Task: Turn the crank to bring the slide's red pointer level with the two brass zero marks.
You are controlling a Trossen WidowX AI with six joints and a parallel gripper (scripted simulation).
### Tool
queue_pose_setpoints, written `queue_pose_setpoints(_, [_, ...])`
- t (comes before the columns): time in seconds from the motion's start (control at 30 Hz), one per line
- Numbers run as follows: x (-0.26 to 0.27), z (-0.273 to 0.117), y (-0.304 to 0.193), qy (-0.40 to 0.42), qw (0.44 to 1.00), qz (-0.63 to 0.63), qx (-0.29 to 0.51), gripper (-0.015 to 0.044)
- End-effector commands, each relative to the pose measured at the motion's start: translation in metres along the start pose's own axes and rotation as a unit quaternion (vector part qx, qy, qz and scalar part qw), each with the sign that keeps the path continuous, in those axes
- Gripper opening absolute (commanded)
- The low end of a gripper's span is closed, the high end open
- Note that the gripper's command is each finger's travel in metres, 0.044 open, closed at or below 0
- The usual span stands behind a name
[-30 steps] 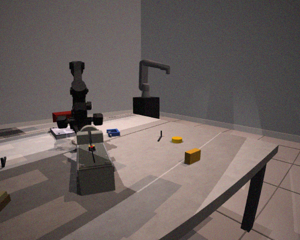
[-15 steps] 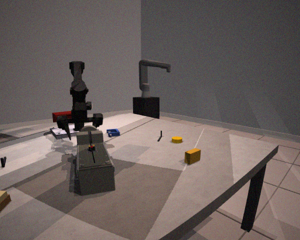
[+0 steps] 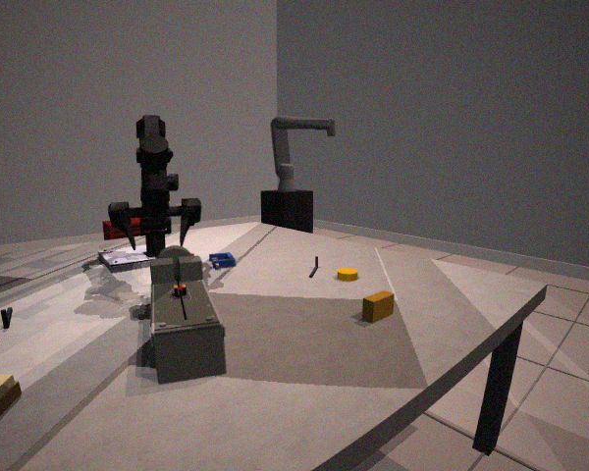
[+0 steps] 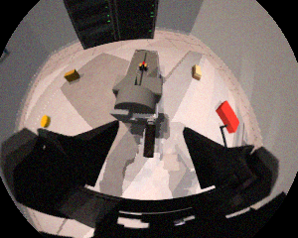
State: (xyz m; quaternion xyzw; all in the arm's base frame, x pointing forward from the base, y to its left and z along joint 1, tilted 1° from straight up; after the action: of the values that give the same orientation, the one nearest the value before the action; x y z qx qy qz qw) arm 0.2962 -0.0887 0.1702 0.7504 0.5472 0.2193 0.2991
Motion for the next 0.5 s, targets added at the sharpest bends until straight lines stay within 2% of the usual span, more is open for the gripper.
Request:
queue_pose_setpoints(0.0, [0.000,-0.016,0.018,0.002,1.000,0.001,-0.010,0.0440])
queue_pose_setpoints(0.3, [-0.001,-0.054,0.051,0.000,1.000,0.000,-0.005,0.0440])
queue_pose_setpoints(0.47, [0.000,-0.052,0.060,0.002,1.000,0.004,-0.005,0.0440])
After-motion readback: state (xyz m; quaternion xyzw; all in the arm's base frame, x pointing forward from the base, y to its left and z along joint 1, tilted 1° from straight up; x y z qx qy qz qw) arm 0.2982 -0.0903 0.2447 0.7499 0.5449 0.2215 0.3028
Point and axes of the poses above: the point midway between the two fingers, 35 mm back from their tips, its own z axis out along the fingers, its own x axis across the jaws, y = z × x, the point moved 6 cm from there along -z, back along the fingers, and after that the axes turned 1 degree about -z, right-handed, at the moved point
